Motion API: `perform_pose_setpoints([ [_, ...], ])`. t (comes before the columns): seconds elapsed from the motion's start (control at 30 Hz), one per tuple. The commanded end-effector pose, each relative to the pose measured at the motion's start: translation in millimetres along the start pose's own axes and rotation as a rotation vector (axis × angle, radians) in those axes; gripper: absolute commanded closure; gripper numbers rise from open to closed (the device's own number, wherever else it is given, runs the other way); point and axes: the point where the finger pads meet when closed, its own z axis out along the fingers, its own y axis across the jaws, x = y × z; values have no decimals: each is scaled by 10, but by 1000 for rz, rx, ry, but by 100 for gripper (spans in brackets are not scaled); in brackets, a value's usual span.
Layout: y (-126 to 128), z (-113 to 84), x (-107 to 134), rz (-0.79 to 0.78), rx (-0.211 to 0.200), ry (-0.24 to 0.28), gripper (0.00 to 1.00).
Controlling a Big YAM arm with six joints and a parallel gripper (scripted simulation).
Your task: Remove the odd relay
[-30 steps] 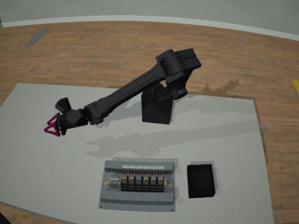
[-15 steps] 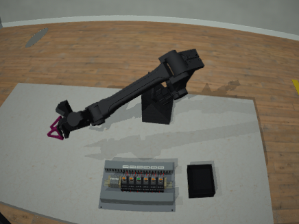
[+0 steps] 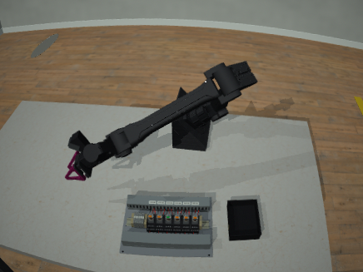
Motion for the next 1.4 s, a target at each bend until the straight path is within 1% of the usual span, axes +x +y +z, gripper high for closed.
perform_pose_setpoints([
  [0.0,526,-226,-105,-11,-53,12,41],
  [0.27,830,-561,343,-40,-42,209,41],
  [0.33,830,-561,343,-40,-42,209,41],
  [0.4,901,-669,464,-46,-37,261,41],
  [0.6,1096,-1045,834,-55,-16,418,41],
  [0.83,1278,-1555,1244,-54,18,594,41],
  [0.9,1278,-1555,1244,-54,18,594,41],
  [1.13,1411,-2083,1597,-42,58,749,41],
  [1.37,1502,-2559,1869,-22,97,872,41],
])
